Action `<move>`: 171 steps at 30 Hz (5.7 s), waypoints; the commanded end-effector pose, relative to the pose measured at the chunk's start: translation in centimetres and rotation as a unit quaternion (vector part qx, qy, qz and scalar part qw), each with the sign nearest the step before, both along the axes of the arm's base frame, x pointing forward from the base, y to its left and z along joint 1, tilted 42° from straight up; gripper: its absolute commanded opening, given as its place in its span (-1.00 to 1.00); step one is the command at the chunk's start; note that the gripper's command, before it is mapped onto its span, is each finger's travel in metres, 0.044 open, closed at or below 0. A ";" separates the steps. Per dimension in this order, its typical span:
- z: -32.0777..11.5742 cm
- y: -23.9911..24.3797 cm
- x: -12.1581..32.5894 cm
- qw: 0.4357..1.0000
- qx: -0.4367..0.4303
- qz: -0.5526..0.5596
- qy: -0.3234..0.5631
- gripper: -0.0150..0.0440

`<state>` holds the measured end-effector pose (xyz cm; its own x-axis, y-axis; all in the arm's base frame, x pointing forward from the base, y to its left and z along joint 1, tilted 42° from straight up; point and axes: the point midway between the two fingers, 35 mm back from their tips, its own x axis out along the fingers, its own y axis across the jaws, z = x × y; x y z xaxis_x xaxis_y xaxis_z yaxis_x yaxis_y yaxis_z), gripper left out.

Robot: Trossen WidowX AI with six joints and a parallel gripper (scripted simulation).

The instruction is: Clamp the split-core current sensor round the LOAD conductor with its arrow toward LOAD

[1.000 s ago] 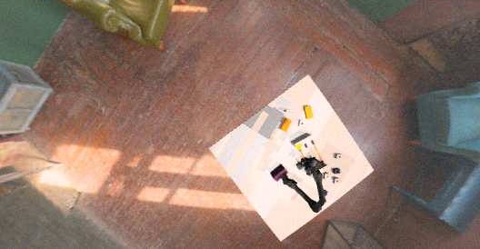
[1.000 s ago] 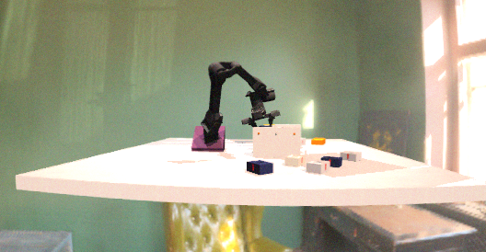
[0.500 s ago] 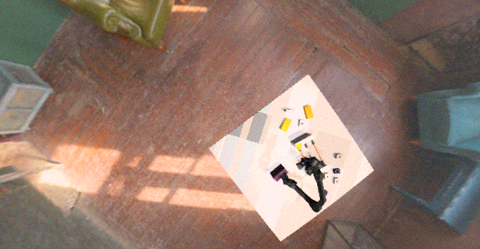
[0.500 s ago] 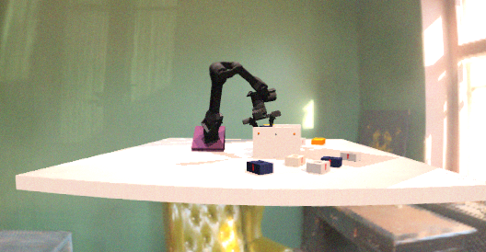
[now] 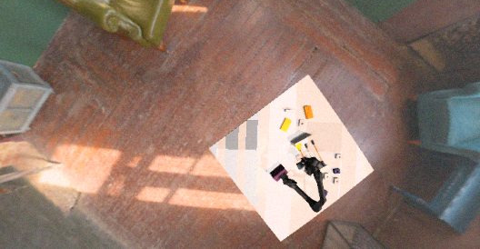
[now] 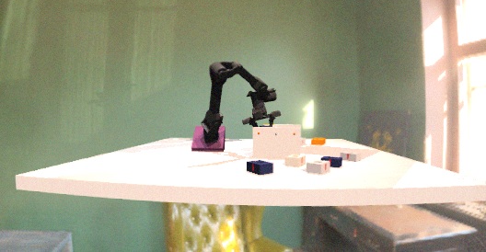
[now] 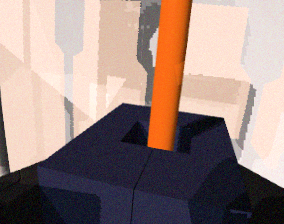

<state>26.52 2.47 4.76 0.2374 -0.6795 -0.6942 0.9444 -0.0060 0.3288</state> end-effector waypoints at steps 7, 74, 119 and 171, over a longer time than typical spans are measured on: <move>0.0 0.0 0.0 1.000 0.000 0.000 0.001 0.40; 0.1 0.1 0.0 1.000 0.005 -0.016 0.022 -0.49; 0.0 -0.1 0.0 1.000 0.005 -0.015 0.021 0.40; 6.7 6.6 -2.6 1.000 -0.002 0.007 -0.007 1.00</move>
<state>23.92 9.04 11.40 0.2552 -0.6812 -0.6861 0.9417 0.0142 0.3362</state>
